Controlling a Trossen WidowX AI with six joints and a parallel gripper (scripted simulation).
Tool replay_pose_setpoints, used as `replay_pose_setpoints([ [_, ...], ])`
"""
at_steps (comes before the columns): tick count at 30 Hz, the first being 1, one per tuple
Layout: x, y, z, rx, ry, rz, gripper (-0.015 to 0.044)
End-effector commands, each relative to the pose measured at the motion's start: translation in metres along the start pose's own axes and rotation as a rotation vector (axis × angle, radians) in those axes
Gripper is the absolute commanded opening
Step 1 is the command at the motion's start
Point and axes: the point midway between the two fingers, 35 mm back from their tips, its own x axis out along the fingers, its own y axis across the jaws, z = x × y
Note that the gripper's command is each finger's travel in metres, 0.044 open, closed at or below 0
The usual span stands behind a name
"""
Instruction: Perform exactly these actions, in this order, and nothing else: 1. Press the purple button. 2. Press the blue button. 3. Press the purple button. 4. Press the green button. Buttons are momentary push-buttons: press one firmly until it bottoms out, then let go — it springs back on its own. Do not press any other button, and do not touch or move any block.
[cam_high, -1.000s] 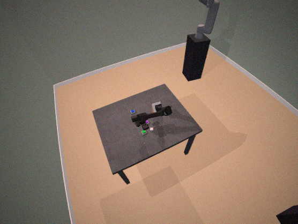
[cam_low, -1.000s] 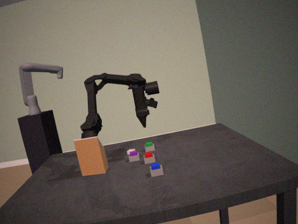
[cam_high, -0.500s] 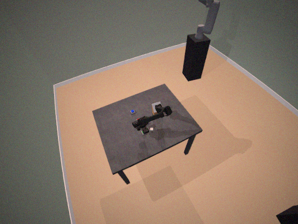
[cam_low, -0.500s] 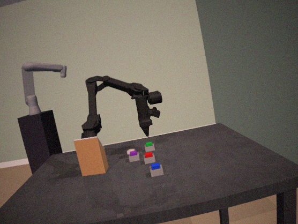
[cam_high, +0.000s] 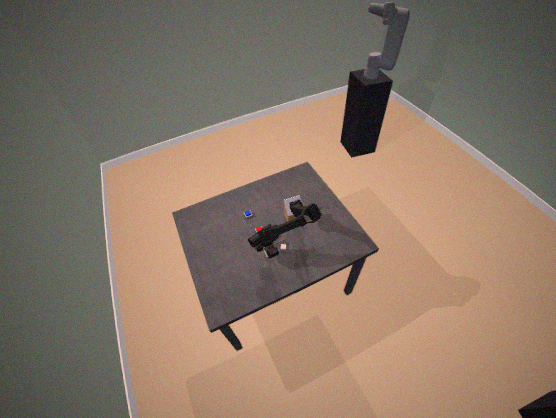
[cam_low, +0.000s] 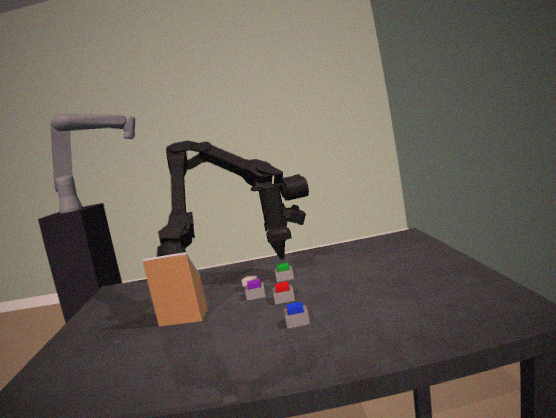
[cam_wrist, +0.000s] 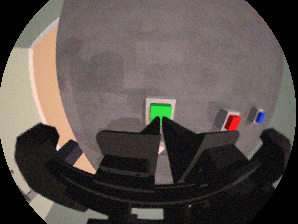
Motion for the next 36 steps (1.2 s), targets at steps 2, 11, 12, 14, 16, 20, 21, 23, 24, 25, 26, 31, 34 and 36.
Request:
replay_pose_setpoints([
  [2,0.012,-0.003,-0.002,0.009,0.008,-0.005,0.0020],
  [11,0.022,-0.002,-0.003,0.009,0.008,-0.004,0.0020],
  [12,0.022,-0.002,-0.003,0.009,0.008,-0.004,0.0020],
  [14,0.022,-0.002,-0.003,0.009,0.008,-0.004,0.0020],
  [16,0.022,-0.002,-0.003,0.009,0.008,-0.004,0.0020],
  [20,0.022,-0.002,-0.003,0.009,0.008,-0.004,0.0020],
  [21,0.022,-0.002,-0.003,0.009,0.008,-0.004,0.0020],
  [23,0.022,-0.002,-0.003,0.009,0.008,-0.004,0.0020],
  [24,0.022,-0.002,-0.003,0.009,0.008,-0.004,0.0020],
  [25,0.022,-0.002,-0.003,0.009,0.008,-0.004,0.0020],
  [26,0.022,-0.002,-0.003,0.009,0.008,-0.004,0.0020],
  [31,0.022,-0.002,-0.003,0.009,0.008,-0.004,0.0020],
  [34,0.022,-0.002,-0.003,0.009,0.008,-0.004,0.0020],
  [36,0.022,-0.002,-0.003,0.009,0.008,-0.004,0.0020],
])
